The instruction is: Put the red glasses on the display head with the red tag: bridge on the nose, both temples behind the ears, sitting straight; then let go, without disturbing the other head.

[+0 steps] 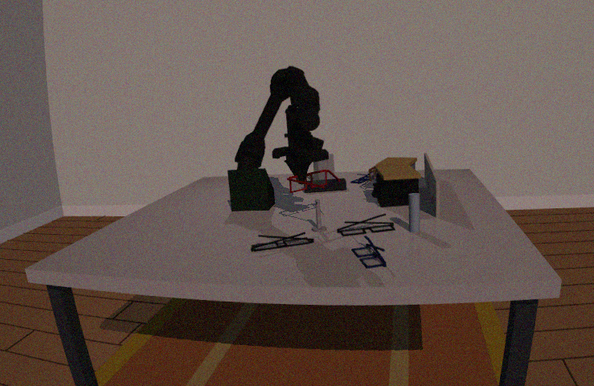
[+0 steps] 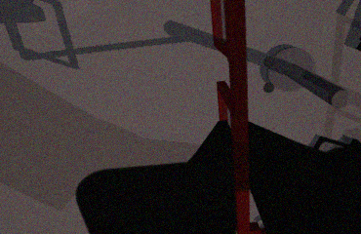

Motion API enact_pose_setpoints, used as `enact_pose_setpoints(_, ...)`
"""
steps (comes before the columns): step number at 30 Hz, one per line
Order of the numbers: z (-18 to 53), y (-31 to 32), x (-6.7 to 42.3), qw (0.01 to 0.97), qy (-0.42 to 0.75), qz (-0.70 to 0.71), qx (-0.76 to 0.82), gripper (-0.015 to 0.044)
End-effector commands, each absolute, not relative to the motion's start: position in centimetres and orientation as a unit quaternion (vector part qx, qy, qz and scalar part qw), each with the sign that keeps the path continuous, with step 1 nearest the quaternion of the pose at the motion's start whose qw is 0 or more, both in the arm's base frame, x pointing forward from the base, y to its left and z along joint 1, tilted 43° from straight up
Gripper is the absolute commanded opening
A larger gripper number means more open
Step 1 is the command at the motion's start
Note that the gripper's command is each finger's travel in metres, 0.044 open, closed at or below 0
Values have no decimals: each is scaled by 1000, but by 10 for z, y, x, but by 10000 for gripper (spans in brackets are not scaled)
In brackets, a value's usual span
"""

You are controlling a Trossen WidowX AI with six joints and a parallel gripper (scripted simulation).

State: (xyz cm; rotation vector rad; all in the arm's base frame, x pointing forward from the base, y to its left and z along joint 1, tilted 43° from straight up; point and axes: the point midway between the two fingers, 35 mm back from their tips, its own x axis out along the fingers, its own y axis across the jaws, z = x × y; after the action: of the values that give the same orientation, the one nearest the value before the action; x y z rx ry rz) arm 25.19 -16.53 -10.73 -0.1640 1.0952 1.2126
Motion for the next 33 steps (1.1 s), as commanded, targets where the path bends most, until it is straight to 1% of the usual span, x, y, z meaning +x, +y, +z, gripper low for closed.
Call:
enact_pose_setpoints(1, -116, -176, 243, 684, 529, 502, -21, 0)
enact_pose_setpoints(7, -127, -189, 232, 682, 581, 441, 53, 0)
enact_pose_setpoints(14, -132, -186, 232, 682, 583, 439, 56, 0)
enact_pose_setpoints(24, -171, -150, 228, 682, 582, 439, 56, 0)
enact_pose_setpoints(33, -172, -150, 225, 682, 582, 439, 56, 0)
